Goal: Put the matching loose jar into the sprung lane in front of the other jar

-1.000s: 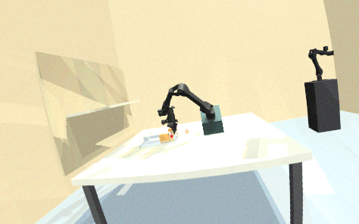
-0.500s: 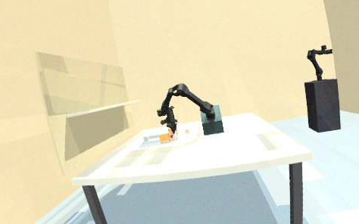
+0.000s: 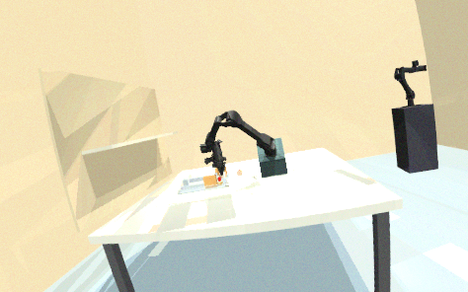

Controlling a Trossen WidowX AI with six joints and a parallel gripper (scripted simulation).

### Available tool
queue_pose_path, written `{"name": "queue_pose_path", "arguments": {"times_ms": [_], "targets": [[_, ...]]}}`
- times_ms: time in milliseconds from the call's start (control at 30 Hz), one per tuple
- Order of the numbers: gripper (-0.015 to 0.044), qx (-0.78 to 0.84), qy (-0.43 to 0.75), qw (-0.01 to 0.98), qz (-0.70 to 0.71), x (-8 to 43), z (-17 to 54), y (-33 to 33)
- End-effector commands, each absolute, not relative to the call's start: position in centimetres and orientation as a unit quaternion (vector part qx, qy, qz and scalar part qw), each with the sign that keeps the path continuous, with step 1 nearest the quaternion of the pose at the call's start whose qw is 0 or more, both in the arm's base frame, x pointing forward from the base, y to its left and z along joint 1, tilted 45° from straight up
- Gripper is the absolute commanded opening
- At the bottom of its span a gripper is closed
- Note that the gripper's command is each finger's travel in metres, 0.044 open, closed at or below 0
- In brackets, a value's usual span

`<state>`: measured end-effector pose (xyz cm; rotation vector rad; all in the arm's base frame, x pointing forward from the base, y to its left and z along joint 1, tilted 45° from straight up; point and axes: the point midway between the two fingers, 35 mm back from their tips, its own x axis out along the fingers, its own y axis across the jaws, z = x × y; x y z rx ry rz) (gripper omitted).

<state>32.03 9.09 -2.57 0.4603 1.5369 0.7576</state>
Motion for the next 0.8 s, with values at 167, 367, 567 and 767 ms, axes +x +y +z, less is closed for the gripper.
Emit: {"name": "queue_pose_path", "arguments": {"times_ms": [167, 367, 567, 767], "targets": [[0.0, 0.2, 0.657, 0.645, 0.334, 33.58, -1.91, 9.0], [0.0, 0.2, 0.657, 0.646, 0.334, 33.79, -1.86, 9.02], [0.0, 0.2, 0.657, 0.646, 0.334, 33.87, -1.84, 9.02], [0.0, 0.2, 0.657, 0.646, 0.334, 33.87, -1.84, 9.02]]}}
